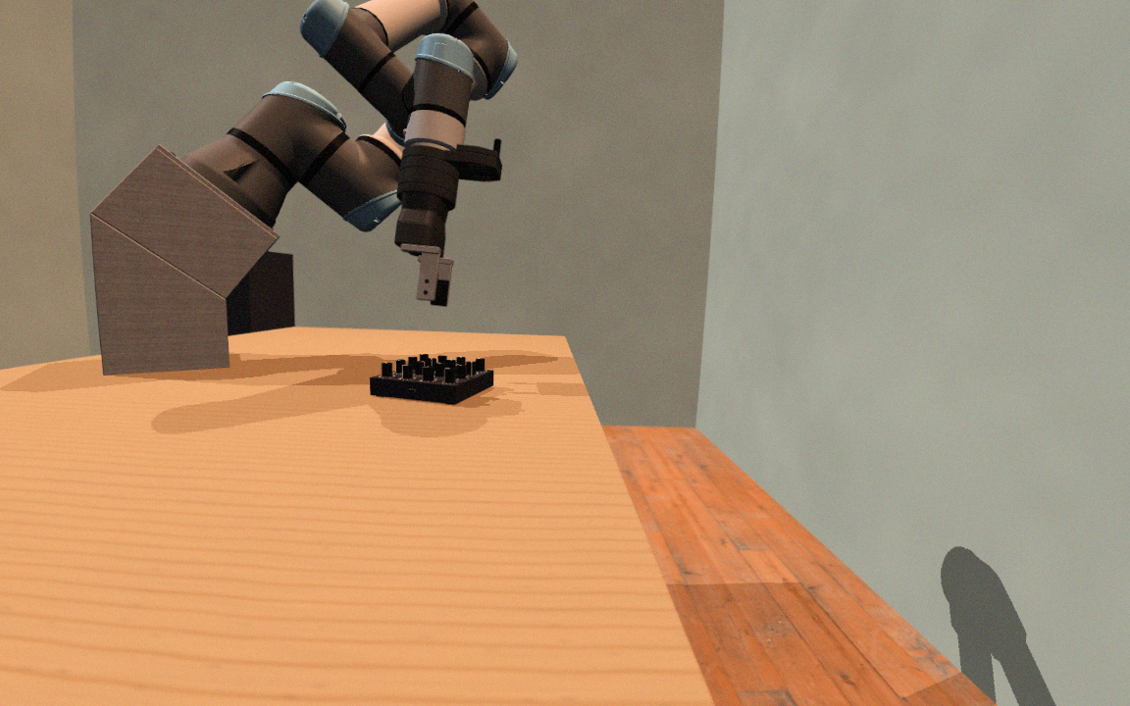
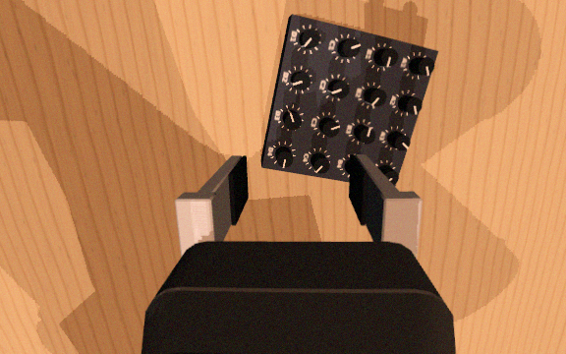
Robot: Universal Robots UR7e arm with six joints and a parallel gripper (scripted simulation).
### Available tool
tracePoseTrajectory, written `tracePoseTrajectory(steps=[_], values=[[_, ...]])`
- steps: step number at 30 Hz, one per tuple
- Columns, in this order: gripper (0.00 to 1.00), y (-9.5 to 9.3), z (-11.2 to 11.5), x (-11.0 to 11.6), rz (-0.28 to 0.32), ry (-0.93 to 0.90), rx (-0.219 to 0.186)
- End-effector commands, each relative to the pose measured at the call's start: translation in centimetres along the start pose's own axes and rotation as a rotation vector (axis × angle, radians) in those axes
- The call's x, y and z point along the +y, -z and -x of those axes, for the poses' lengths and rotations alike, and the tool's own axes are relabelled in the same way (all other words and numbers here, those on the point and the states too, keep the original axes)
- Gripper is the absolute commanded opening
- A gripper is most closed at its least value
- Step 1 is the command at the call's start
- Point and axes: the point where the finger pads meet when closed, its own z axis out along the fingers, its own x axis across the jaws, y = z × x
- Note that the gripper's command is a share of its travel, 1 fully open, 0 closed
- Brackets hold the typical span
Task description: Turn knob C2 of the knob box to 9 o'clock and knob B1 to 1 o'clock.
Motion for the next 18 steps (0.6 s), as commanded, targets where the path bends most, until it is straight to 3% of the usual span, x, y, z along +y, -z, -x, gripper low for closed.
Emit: tracePoseTrajectory(steps=[1,11,18], values=[[1.0,-1.4,-1.3,-0.4,-0.014,-0.045,-0.032],[1.0,-3.1,-3.4,-0.4,-0.039,-0.142,-0.099],[1.0,-3.7,-4.1,-0.3,-0.047,-0.175,-0.122]])
